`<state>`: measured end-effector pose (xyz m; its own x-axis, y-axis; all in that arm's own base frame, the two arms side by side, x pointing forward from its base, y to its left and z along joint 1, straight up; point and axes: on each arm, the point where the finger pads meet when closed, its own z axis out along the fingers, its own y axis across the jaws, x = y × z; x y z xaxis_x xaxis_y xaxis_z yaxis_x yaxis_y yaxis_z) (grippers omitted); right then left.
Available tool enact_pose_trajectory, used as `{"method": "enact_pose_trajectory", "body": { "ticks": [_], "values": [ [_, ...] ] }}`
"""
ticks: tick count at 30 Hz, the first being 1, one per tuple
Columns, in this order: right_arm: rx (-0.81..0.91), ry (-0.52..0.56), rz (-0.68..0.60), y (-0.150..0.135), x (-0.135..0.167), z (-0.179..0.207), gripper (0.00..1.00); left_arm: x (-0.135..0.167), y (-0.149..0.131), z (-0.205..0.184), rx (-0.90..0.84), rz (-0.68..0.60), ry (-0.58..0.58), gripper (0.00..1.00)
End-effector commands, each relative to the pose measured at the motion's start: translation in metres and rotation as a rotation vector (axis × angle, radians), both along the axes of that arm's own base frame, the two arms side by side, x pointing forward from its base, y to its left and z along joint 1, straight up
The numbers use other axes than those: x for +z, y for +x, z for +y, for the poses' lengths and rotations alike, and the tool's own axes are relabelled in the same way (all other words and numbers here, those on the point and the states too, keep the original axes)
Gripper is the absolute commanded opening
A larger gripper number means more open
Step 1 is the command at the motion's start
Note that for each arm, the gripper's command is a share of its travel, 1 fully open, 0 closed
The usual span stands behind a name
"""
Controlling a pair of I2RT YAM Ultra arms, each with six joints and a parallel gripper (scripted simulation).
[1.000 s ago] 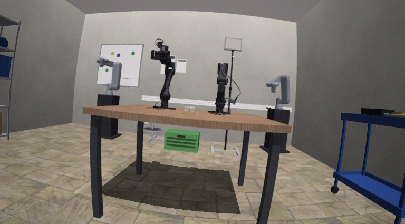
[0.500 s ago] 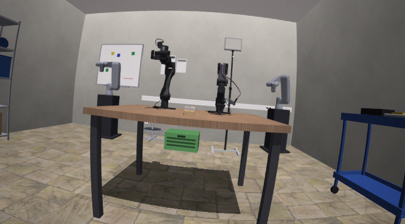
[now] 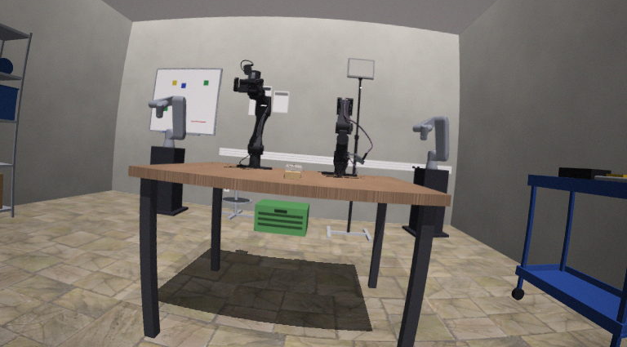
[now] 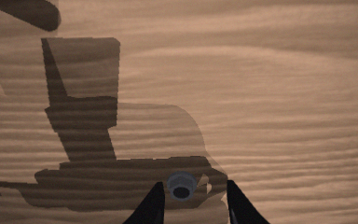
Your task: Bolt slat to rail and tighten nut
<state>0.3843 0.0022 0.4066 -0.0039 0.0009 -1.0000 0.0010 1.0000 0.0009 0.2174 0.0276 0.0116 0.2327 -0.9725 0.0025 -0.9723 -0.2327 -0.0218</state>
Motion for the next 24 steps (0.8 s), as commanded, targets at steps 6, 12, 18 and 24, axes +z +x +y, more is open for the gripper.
{"method": "enact_pose_trajectory", "body": {
  "ticks": [6, 12, 18, 24],
  "values": [
    [0.001, -0.001, -0.016, -0.0037, 0.0053, -0.0012, 1.0, 0.0022, 0.0019, 0.0003, 0.0, -0.008, 0.001, 0.3],
    [0.001, -0.001, -0.016, -0.0037, 0.0053, -0.0012, 1.0, 0.0022, 0.0019, 0.0003, 0.0, -0.008, 0.001, 0.22],
    [0.001, -0.001, -0.016, -0.0037, 0.0053, -0.0012, 1.0, 0.0022, 0.0019, 0.0003, 0.0, -0.008, 0.001, 0.16],
    [0.001, -0.001, -0.016, -0.0037, 0.0053, -0.0012, 1.0, 0.0022, 0.0019, 0.0003, 0.0, -0.008, 0.001, 0.12]
  ]
}}
